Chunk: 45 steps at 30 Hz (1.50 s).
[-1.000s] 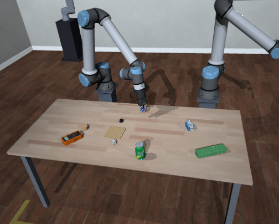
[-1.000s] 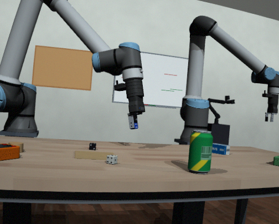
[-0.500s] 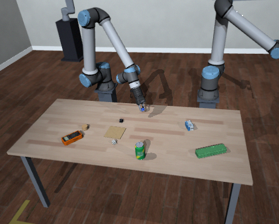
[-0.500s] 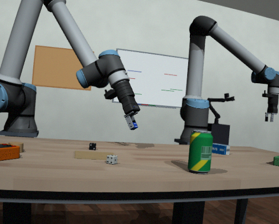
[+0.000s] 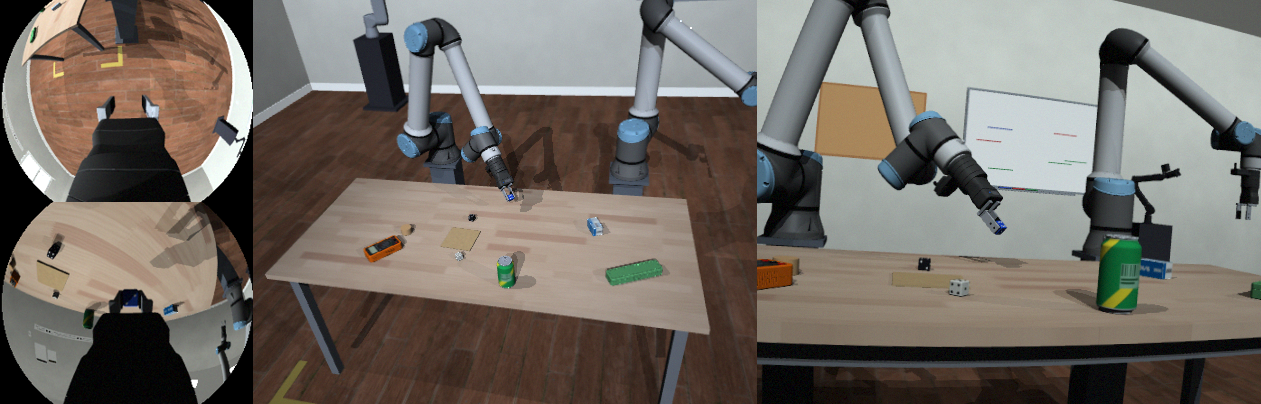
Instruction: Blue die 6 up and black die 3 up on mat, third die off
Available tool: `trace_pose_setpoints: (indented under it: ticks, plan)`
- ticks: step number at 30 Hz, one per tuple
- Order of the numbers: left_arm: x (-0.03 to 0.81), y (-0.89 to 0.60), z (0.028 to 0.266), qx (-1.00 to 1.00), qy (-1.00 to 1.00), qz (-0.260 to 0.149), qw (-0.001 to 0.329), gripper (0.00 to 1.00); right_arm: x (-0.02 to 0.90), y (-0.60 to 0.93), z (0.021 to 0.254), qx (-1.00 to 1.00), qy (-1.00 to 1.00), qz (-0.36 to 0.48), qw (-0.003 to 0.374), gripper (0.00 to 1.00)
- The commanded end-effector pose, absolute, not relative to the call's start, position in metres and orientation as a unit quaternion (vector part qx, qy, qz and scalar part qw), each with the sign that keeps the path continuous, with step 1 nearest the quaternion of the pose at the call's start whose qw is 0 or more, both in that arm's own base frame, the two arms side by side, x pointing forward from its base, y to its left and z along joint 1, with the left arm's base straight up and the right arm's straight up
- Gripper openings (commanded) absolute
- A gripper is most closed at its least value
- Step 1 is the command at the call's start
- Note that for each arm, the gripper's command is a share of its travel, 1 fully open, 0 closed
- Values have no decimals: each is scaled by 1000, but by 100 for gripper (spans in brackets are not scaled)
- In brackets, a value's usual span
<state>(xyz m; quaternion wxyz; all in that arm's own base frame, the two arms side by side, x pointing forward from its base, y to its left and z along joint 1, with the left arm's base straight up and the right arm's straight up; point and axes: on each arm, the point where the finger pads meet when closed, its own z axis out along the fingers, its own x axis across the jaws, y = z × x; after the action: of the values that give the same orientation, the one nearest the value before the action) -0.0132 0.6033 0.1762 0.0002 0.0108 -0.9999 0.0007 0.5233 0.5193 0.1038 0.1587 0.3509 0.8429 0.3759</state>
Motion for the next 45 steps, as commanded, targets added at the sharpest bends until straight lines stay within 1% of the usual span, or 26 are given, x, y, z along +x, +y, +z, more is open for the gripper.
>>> trace_pose_setpoints:
  ticks: [1, 8, 30, 35, 42, 44, 45]
  plan:
    - [-13, 604, 177, 11, -1000, 0, 0, 100, 524, 522, 106, 340, 818, 429, 178, 49]
    - [-13, 604, 177, 11, -1000, 0, 0, 100, 524, 522, 105, 333, 800, 460, 192, 49]
    - [-13, 604, 177, 11, -1000, 0, 0, 100, 524, 521, 104, 329, 791, 475, 198, 49]
    - [-13, 604, 177, 11, -1000, 0, 0, 100, 524, 521, 96, 329, 791, 476, 198, 49]
    - [-13, 604, 177, 11, -1000, 0, 0, 100, 524, 521, 73, 329, 791, 476, 198, 49]
    - [-13, 604, 177, 11, -1000, 0, 0, 100, 524, 521, 73, 329, 791, 476, 198, 49]
    - [-13, 604, 177, 11, -1000, 0, 0, 100, 524, 521, 70, 329, 791, 476, 198, 49]
